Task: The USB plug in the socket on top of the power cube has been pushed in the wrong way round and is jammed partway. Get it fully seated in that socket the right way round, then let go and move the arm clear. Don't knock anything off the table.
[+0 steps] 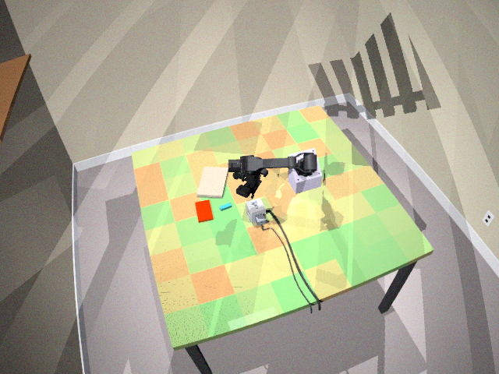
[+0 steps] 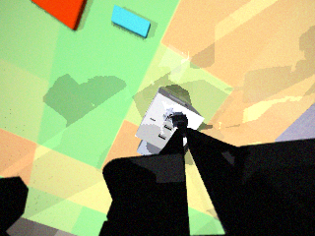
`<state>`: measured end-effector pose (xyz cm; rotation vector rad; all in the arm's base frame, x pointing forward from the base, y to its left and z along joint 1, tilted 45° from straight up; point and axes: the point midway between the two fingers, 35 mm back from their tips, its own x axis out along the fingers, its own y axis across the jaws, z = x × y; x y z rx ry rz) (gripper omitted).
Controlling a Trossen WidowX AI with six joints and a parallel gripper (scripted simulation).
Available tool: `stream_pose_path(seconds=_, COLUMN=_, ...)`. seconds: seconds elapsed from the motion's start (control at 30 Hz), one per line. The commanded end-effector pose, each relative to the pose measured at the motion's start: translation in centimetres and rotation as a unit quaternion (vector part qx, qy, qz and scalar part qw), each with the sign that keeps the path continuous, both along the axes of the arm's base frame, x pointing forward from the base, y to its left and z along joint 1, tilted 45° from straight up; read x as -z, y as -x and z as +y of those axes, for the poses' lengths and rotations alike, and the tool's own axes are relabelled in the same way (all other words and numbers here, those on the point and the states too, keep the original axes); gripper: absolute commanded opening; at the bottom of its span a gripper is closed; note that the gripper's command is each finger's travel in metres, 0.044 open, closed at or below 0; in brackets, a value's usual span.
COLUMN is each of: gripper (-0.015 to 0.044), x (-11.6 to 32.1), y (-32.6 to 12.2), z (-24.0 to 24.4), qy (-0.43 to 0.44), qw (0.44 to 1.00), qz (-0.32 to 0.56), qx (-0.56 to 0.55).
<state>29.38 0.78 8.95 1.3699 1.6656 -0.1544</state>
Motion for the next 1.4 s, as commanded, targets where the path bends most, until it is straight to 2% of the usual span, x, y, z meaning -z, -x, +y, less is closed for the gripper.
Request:
stream_pose_path(seconds=0.0, gripper=0.0, x=0.06, y=0.02, z=0.01, qy=-0.003, qw=0.999, qz=0.033, qx=0.033)
stream_pose_path(seconds=0.7, gripper=0.0, x=0.06, y=0.02, z=0.01, qy=-0.021, qw=0.949, qz=0.22, qx=0.223)
stream_pose_path(seconds=1.37, gripper=0.0, x=0.03, y=-0.02, z=0.07, qy=-0.024, qw=0.948, qz=0.224, qx=0.227)
